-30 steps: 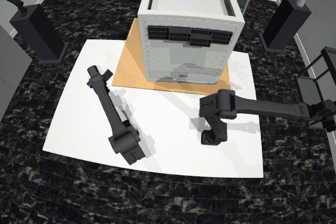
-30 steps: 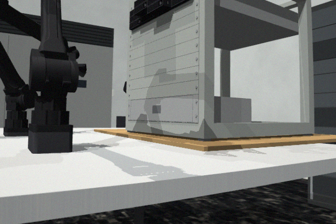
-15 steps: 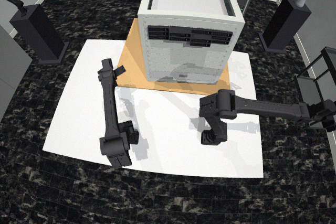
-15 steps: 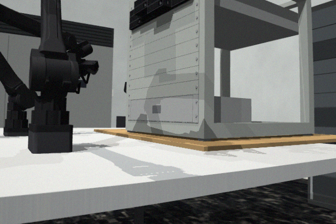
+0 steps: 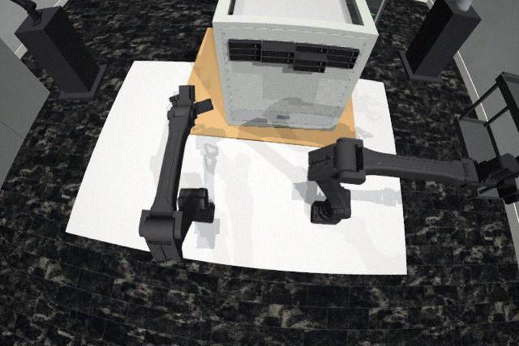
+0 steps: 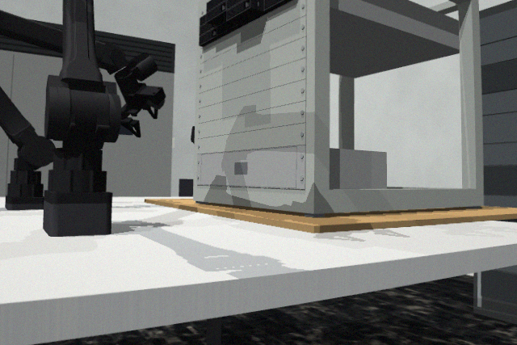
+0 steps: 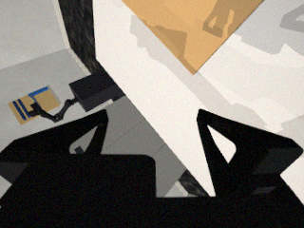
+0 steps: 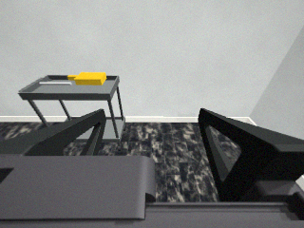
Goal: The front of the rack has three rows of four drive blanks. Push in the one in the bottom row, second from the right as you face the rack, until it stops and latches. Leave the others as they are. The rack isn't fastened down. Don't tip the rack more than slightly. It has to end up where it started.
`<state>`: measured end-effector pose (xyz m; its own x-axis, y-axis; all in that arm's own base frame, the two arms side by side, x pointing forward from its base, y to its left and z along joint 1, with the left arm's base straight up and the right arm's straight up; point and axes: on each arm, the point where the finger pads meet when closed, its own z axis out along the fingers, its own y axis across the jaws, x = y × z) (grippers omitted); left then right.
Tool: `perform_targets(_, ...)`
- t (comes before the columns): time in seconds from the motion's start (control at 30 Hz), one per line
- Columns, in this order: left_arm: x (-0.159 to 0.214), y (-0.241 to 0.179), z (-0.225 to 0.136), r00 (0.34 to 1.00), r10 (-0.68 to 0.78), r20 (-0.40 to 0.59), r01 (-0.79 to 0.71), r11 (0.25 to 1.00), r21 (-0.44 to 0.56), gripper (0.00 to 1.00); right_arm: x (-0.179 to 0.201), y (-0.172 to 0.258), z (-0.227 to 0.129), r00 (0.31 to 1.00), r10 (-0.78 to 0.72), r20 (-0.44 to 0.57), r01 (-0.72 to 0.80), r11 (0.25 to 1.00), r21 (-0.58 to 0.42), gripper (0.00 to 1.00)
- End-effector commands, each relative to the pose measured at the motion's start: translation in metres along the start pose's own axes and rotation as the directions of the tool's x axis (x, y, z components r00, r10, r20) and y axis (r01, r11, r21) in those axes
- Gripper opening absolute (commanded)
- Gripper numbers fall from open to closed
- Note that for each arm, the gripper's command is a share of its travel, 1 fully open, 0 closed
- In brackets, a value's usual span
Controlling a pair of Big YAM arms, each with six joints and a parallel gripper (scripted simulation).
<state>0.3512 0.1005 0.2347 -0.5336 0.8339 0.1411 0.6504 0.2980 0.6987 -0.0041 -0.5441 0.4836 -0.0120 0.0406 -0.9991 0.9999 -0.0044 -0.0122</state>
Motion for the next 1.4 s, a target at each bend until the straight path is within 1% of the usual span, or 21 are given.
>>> perform_targets(0.0,-0.025,0.049,-0.031,0.998,0.031,0.058,-0.024,0.992,-0.124,1.0,-0.017,0.003,0.0,0.999,0.012,0.041,-0.012,1.0,-0.004,1.0)
perform_targets(0.27,-0.065,0.054,-0.055,0.987,0.123,0.103,-0.1,0.974,-0.206,1.0,-0.017,0.003,0.0,0.999,0.012,0.041,-0.012,1.0,-0.004,1.0)
perform_targets(0.33,-0.065,0.054,-0.055,0.987,0.123,0.103,-0.1,0.974,-0.206,1.0,-0.017,0.003,0.0,0.999,0.012,0.041,-0.012,1.0,-0.004,1.0)
perform_targets(0.73,-0.11,0.054,-0.087,0.963,0.222,0.149,-0.17,0.938,-0.302,1.0,-0.017,0.003,0.0,0.999,0.012,0.041,-0.012,1.0,-0.004,1.0)
perform_targets(1.37,-0.143,0.051,-0.118,0.938,0.293,0.185,-0.207,0.901,-0.38,1.0,-0.017,0.003,0.0,0.999,0.012,0.041,-0.012,1.0,-0.004,1.0)
